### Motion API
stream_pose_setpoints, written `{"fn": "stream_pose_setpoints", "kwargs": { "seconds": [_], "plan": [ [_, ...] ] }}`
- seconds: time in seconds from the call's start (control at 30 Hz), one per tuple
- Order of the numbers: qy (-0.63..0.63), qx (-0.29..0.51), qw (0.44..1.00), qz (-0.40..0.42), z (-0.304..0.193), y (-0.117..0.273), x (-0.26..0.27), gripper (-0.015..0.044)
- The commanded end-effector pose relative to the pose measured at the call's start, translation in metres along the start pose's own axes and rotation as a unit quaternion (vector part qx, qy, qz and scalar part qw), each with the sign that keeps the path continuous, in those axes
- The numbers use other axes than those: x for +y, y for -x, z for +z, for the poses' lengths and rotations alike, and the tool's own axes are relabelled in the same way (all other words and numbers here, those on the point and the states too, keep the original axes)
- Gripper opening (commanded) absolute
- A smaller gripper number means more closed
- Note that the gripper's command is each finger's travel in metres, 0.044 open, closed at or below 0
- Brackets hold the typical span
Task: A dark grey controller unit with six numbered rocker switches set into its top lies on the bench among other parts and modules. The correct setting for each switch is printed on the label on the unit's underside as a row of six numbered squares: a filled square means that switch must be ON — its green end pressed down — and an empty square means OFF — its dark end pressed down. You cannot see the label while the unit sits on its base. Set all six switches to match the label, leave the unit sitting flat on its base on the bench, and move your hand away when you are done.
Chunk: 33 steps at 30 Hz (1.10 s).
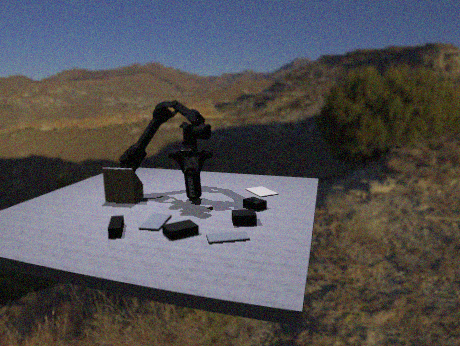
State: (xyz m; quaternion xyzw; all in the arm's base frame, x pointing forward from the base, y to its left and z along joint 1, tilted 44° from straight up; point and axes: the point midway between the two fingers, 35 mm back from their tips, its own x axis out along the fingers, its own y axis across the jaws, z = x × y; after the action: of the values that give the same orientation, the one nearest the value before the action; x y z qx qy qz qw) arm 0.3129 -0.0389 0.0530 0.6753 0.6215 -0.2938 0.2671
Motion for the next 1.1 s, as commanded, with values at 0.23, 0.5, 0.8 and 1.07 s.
{"fn": "stream_pose_setpoints", "kwargs": {
  "seconds": [0.23,0.5,0.8,1.07],
  "plan": [
    [0.001,0.001,1.000,-0.008,0.009,-0.008,-0.002,0.0338],
    [0.001,0.001,1.000,-0.008,0.015,-0.010,-0.002,0.0338],
    [0.001,0.001,1.000,-0.008,0.021,-0.013,-0.002,0.0338],
    [0.001,0.000,1.000,-0.008,0.027,-0.015,-0.002,0.0338]
  ]
}}
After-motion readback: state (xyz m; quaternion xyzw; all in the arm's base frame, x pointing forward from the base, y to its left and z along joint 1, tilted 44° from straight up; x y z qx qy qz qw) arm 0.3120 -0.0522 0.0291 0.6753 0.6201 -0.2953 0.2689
